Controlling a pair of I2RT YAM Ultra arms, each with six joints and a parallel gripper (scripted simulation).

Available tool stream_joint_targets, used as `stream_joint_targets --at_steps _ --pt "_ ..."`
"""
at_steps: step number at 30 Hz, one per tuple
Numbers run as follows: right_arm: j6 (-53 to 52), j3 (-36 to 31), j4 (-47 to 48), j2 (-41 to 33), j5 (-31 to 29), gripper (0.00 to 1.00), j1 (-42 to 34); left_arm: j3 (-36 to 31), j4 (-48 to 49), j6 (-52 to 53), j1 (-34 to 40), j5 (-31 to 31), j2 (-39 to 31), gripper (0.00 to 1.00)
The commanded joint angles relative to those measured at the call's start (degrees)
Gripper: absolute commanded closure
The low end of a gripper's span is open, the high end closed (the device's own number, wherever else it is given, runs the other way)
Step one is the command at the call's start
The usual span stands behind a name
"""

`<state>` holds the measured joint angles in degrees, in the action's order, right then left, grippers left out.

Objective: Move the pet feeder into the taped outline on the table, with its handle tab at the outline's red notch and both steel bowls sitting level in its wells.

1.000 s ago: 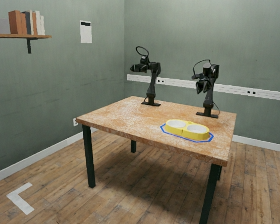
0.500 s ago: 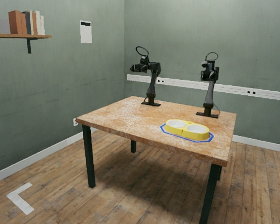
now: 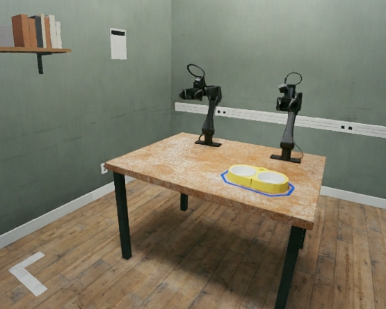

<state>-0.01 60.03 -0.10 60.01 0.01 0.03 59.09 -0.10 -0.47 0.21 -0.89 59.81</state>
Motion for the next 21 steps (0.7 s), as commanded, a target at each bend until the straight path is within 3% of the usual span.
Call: stream_joint_targets --at_steps 1,21 --pt "0.51 1.67 0.98 -0.44 -0.4 0.0 -0.79 3.24 2.41 -0.33 -0.57 0.61 0.82 0.53" --pt "0.45 1.38 1.03 -0.68 -0.23 0.0 -0.01 3.54 2.33 -0.05 -0.29 1.1 -0.98 0.53"
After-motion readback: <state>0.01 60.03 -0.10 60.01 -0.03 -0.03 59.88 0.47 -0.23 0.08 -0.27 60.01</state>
